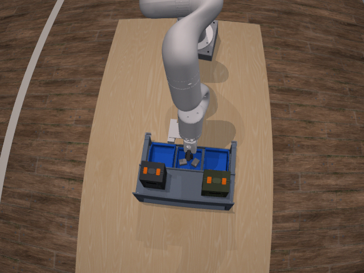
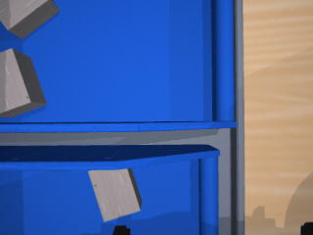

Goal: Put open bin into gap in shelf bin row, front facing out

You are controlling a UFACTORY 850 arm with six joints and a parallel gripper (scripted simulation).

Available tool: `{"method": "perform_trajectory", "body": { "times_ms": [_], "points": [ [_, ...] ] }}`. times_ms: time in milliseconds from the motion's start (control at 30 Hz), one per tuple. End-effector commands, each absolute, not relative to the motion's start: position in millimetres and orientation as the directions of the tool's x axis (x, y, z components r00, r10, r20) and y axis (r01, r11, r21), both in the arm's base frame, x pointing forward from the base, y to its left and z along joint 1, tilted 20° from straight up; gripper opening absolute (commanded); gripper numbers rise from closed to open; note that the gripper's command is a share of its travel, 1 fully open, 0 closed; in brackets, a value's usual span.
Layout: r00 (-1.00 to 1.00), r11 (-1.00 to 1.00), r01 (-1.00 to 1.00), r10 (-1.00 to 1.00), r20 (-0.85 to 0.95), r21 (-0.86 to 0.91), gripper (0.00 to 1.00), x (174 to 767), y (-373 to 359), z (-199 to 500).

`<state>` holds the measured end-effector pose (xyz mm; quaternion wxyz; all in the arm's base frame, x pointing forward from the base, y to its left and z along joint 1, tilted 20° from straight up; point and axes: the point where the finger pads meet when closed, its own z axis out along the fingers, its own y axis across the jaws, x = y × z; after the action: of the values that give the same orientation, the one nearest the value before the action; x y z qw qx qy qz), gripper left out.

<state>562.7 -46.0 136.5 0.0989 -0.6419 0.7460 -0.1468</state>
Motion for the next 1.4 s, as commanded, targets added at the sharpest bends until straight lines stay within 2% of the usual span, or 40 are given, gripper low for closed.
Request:
{"method": "perform_trajectory", "body": {
  "times_ms": [0,367,533,1367],
  "points": [
    [-0.155,0.133,-0.931,-0.987,0.039,-0.339,1.00,555,-44,163],
    [-0.155,0.133,-0.931,-0.987,0.039,-0.339,1.00,555,-44,163],
    [-0.155,0.133,-0.931,-0.987,0.039,-0.339,1.00,537,-39,214],
    [-0.155,0.133,-0.931,-0.987,0.039,-0.339,1.00,533,-38,227]
  ]
}}
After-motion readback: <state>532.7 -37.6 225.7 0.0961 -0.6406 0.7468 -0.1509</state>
